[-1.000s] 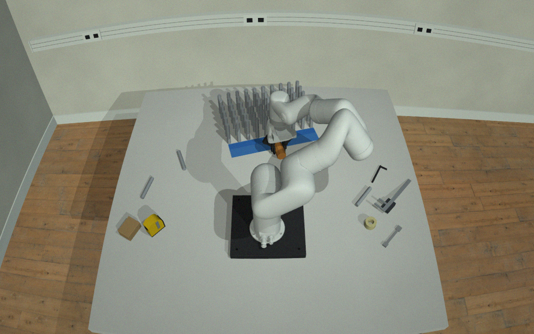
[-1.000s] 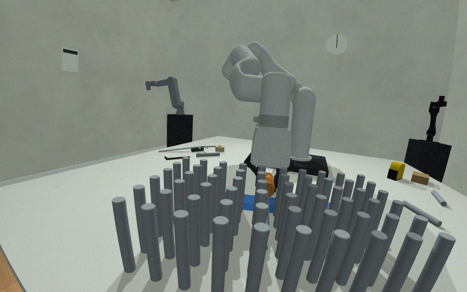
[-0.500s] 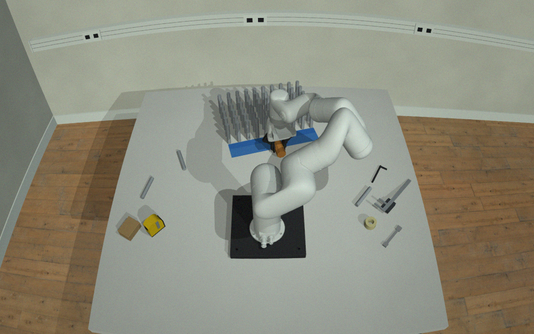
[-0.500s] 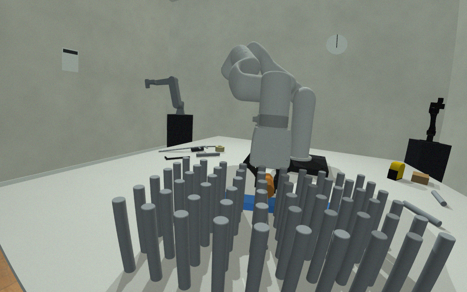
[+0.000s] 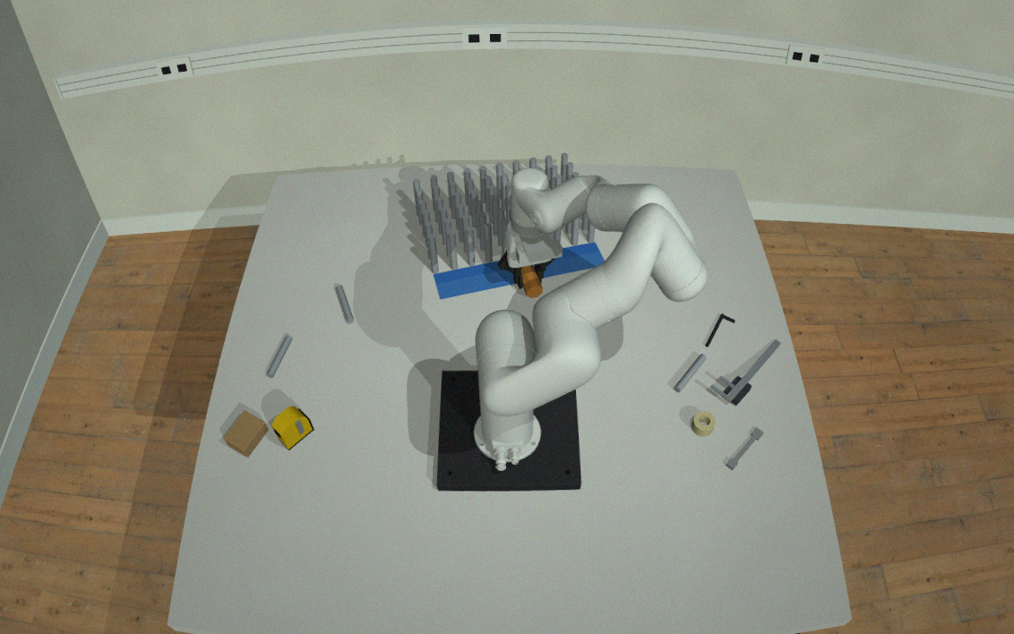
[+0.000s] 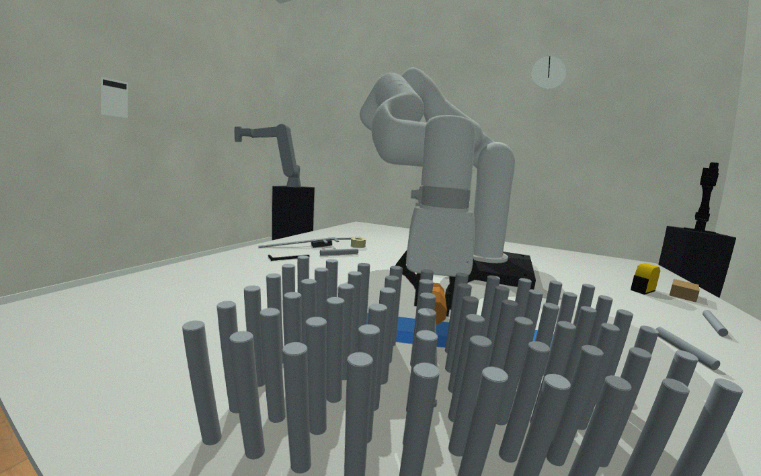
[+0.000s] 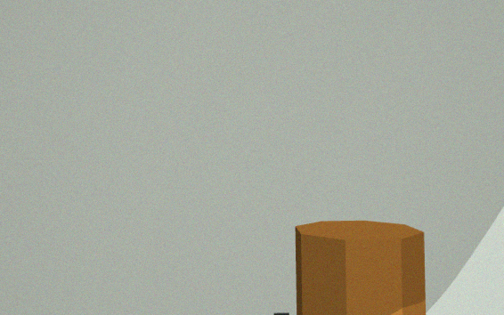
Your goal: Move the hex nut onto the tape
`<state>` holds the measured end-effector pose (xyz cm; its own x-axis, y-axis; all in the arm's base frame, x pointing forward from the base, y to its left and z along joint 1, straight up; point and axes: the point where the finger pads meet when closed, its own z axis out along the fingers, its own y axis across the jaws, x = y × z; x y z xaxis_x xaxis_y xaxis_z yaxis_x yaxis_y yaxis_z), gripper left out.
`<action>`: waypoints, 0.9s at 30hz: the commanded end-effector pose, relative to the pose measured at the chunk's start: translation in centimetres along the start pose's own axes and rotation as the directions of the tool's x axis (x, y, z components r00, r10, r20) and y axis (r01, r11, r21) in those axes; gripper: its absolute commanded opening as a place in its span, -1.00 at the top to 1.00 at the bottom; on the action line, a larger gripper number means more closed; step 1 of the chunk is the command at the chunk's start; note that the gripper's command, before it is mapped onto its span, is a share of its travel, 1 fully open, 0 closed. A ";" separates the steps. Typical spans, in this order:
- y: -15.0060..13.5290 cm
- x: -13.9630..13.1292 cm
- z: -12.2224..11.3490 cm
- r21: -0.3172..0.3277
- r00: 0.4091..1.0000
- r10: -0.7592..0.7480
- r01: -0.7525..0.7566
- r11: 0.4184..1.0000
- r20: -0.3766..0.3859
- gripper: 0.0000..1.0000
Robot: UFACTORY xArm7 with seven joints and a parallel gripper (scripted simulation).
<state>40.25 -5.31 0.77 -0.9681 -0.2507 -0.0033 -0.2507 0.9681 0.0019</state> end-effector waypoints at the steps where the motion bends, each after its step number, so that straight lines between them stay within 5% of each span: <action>1: 0.0 -0.1 -0.1 0.002 1.000 -0.001 0.001 1.000 0.003 1.00; 27: 0.0 -0.1 0.4 0.002 1.000 0.000 0.000 1.000 0.003 1.00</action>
<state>40.25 -5.31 0.38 -0.9681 -0.2506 -0.0034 -0.2507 0.9681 0.0019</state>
